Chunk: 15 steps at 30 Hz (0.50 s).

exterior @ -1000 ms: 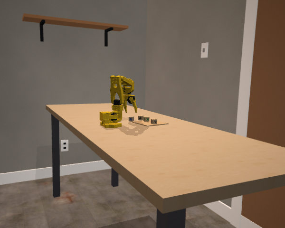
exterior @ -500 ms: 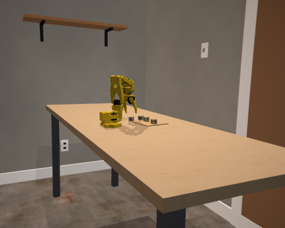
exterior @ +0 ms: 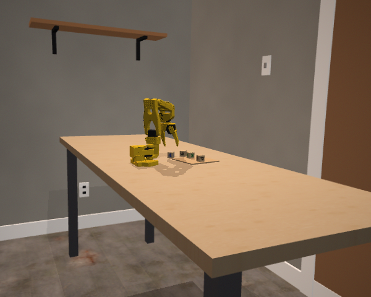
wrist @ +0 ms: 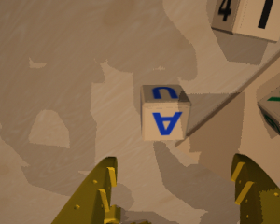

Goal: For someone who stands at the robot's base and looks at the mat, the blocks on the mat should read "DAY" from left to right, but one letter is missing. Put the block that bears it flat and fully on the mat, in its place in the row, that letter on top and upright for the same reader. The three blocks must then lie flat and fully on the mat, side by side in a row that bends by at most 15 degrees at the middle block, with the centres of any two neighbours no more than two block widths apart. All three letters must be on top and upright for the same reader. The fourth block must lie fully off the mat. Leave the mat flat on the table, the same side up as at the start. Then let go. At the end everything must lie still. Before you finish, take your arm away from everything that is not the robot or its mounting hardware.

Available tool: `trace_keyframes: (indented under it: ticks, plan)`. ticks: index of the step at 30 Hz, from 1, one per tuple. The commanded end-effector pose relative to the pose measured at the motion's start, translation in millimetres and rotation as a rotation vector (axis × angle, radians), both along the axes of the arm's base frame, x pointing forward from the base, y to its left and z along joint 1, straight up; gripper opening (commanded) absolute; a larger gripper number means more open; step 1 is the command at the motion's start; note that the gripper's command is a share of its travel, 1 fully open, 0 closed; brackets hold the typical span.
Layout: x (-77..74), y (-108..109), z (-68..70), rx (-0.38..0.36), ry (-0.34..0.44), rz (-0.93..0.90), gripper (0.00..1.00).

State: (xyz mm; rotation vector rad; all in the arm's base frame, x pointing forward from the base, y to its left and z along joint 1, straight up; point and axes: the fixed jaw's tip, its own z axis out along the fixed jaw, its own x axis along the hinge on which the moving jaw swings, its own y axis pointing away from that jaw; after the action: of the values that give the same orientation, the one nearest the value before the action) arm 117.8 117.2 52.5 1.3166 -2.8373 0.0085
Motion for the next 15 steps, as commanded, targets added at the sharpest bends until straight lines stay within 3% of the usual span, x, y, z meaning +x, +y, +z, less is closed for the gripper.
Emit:
trace_keyframes:
  ticks: [1, 15]
  plan:
    - [5.0, 5.6, 8.3, 0.043, -0.045, 0.008, 0.32]
    - [5.4, 6.0, 5.2, 0.043, -0.045, 0.008, 0.32]
